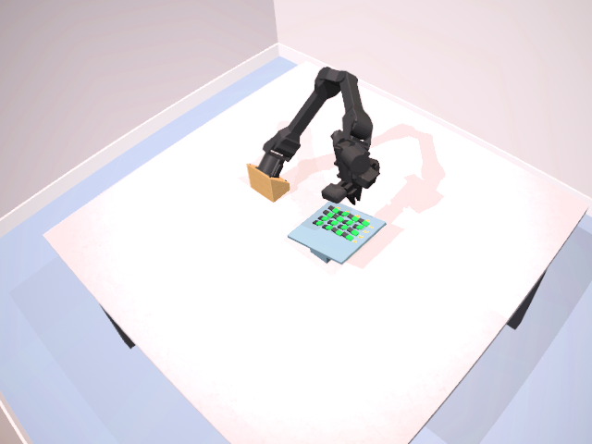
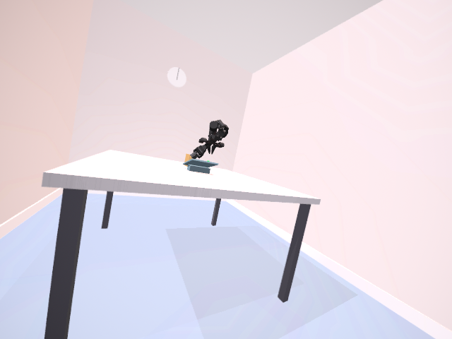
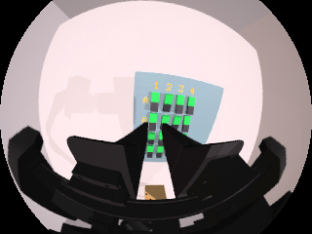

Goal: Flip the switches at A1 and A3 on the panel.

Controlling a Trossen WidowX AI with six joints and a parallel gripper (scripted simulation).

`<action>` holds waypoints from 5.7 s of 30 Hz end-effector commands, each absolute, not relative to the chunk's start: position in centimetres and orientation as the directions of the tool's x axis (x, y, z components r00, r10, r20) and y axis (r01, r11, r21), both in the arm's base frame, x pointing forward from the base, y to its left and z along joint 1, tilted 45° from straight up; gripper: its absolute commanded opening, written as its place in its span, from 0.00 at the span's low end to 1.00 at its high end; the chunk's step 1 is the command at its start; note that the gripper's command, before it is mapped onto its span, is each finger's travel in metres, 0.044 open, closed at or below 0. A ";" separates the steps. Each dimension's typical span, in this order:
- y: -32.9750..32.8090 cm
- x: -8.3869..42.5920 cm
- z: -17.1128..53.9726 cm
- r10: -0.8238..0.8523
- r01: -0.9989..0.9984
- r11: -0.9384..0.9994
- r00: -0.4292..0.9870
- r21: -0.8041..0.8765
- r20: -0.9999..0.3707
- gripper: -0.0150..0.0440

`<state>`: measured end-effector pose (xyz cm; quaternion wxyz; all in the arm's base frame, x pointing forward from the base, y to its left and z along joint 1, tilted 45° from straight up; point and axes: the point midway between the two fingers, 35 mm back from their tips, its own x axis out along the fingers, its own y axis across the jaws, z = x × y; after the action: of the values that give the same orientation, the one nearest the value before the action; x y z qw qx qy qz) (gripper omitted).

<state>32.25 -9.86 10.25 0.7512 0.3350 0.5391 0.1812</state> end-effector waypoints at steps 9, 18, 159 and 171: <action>-7.8 33.6 7.9 0.621 0.104 0.702 0.394 0.704 -0.677 0.25; -7.0 34.1 6.9 0.622 0.104 0.702 0.394 0.705 -0.677 0.25; -9.5 34.0 2.9 0.620 0.103 0.704 0.395 0.703 -0.678 0.25; -9.4 34.1 2.8 0.620 0.103 0.703 0.395 0.703 -0.678 0.25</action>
<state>34.04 -9.52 2.80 0.7611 0.3416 0.5247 0.1698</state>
